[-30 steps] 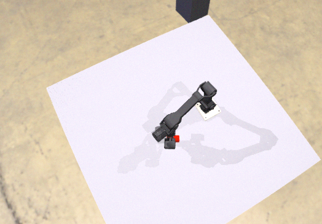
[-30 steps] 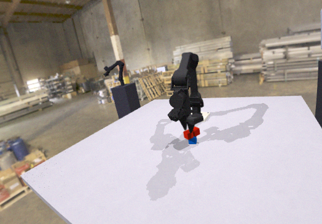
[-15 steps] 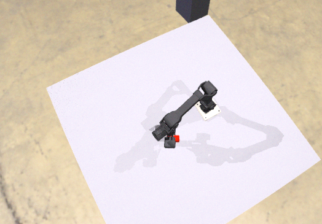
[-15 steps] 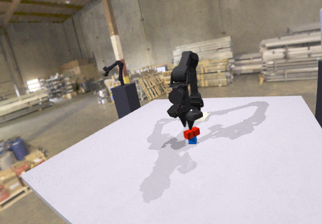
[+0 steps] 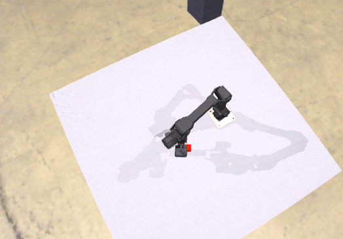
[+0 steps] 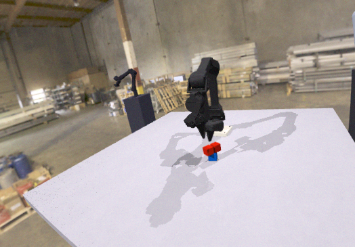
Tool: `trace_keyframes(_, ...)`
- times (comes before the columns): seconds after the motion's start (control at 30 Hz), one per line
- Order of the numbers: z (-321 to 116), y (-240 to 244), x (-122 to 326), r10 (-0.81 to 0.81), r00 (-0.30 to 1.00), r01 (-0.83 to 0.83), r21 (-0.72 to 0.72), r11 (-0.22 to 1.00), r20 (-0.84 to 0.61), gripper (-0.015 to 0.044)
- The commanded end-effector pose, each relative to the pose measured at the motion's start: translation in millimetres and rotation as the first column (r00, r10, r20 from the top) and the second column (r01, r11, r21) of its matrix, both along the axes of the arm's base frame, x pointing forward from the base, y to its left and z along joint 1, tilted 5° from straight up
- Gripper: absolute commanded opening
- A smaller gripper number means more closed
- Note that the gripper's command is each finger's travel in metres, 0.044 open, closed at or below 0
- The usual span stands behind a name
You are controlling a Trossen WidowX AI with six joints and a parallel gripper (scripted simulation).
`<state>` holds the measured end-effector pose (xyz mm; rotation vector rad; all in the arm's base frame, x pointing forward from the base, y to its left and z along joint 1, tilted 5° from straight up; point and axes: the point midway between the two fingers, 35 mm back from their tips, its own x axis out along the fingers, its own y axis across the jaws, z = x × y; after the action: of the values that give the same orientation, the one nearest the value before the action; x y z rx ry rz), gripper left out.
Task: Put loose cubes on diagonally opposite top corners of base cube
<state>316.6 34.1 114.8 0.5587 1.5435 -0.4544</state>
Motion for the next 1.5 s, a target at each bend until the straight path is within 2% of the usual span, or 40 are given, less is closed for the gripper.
trace_keyframes(0.0, 8.0, -0.3, 1.9, 0.006, 1.0, -0.006, 0.001, 1.0, 0.011, 0.0205)
trace_keyframes(0.47, 17.9, -1.1, 1.9, 0.006, 1.0, -0.006, 0.001, 1.0, 0.011, 0.0205)
trace_keyframes(0.7, 24.0, -1.7, 0.6, 0.0, 1.0, 0.0, 0.0, 1.0, 0.004, 0.0389)
trace_keyframes(0.93, 22.2, 0.9, -1.0, -0.002, 1.0, 0.002, 0.001, 1.0, -0.004, 0.04)
trace_keyframes(1.23, 35.0, 121.2, -44.7, -0.002, 1.0, 0.002, 0.013, 1.0, -0.007, 0.04)
trace_keyframes(1.47, 36.0, 129.9, -50.3, -0.002, 1.0, 0.002, 0.014, 1.0, -0.008, 0.04)
